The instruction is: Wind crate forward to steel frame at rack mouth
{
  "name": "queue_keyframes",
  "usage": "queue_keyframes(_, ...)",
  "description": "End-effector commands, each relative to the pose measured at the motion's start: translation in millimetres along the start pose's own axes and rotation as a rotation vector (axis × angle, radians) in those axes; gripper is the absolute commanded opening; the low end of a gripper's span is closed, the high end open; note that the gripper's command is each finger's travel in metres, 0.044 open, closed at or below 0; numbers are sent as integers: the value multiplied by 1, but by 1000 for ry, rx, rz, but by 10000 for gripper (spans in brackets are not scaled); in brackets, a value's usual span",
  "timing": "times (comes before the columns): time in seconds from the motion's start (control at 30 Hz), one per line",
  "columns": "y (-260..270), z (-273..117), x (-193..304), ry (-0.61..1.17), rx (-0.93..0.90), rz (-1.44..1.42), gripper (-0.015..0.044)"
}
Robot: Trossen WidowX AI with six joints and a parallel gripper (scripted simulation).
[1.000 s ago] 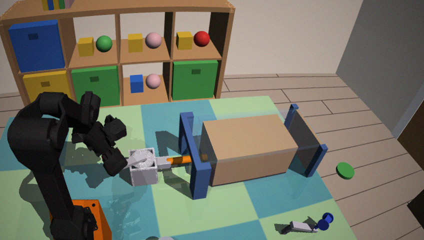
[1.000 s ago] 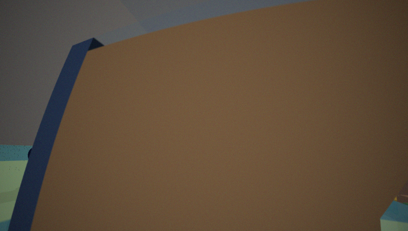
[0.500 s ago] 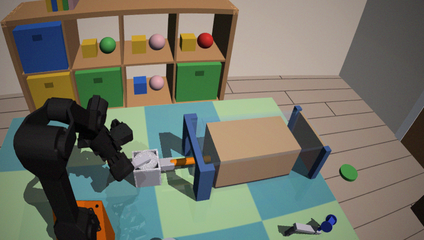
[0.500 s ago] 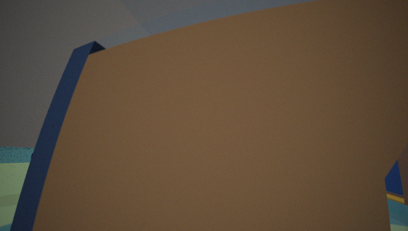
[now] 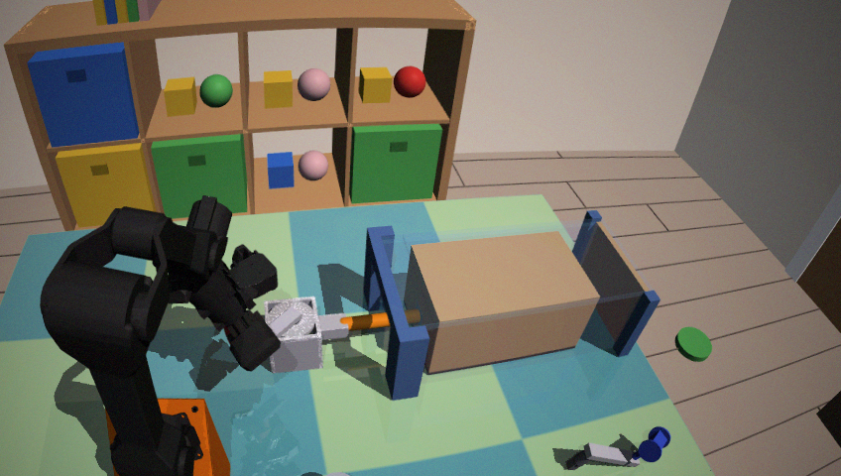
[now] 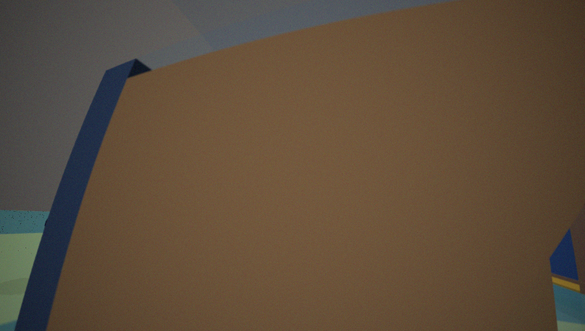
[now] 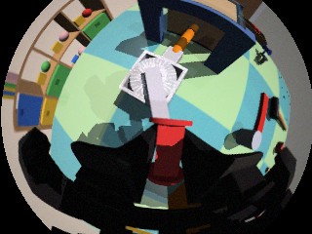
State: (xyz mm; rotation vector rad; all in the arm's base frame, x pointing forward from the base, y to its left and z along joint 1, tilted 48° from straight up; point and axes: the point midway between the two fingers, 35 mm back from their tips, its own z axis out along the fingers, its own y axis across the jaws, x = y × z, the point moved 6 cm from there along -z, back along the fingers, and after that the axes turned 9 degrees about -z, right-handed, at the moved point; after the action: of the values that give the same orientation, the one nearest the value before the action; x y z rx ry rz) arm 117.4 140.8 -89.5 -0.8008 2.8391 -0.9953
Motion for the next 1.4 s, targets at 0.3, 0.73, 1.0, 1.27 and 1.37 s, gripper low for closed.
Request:
queue_keyframes(0.3, -22, 5, -3, -5, 35, -3, 0)
queue_keyframes(0.73, -36, 9, -10, -5, 36, -2, 0)
queue_keyframes(1.0, -44, 12, -15, -5, 37, -2, 0)
queue_keyframes(1.27, -52, 14, -21, -5, 38, -2, 0)
queue_keyframes(1.37, -55, 16, -24, -5, 38, -2, 0)
